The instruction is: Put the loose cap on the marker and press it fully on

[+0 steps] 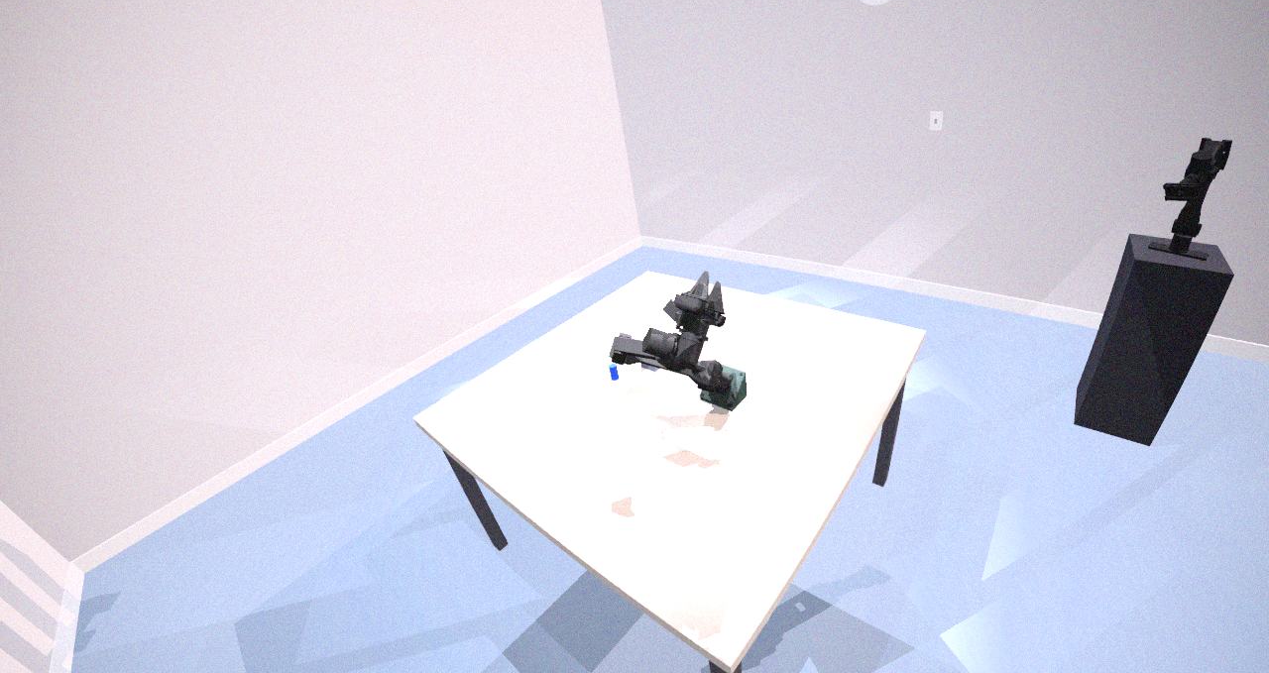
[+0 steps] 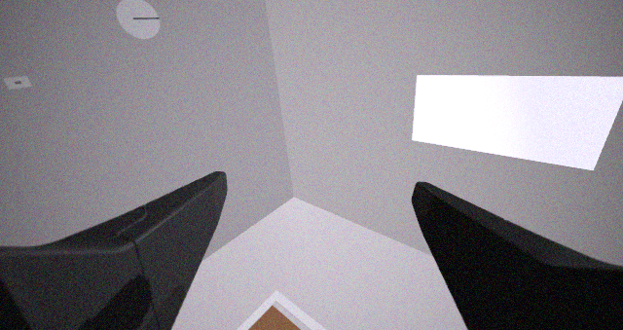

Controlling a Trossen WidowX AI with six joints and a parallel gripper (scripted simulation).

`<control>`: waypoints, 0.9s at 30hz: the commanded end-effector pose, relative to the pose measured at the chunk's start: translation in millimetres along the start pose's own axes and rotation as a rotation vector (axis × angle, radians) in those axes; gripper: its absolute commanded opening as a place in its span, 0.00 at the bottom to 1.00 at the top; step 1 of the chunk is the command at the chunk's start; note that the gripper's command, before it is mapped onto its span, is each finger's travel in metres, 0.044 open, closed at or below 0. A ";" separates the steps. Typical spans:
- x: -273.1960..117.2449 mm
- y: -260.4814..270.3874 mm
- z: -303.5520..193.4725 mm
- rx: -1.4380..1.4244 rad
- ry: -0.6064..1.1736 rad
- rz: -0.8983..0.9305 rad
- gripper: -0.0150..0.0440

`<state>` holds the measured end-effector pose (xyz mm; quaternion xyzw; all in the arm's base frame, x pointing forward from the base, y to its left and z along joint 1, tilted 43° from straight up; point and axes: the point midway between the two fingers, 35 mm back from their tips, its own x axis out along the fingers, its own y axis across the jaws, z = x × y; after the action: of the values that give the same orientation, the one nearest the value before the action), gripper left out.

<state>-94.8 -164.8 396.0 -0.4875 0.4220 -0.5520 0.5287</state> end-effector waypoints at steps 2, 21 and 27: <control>2.8 -1.1 -2.9 0.036 -0.001 -0.018 0.84; 132.4 57.0 47.6 0.771 -0.371 0.378 0.66; 163.3 101.5 107.6 0.927 -0.441 0.670 0.66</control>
<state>0.3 -319.6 342.2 -0.1996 0.1530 -0.4157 0.8740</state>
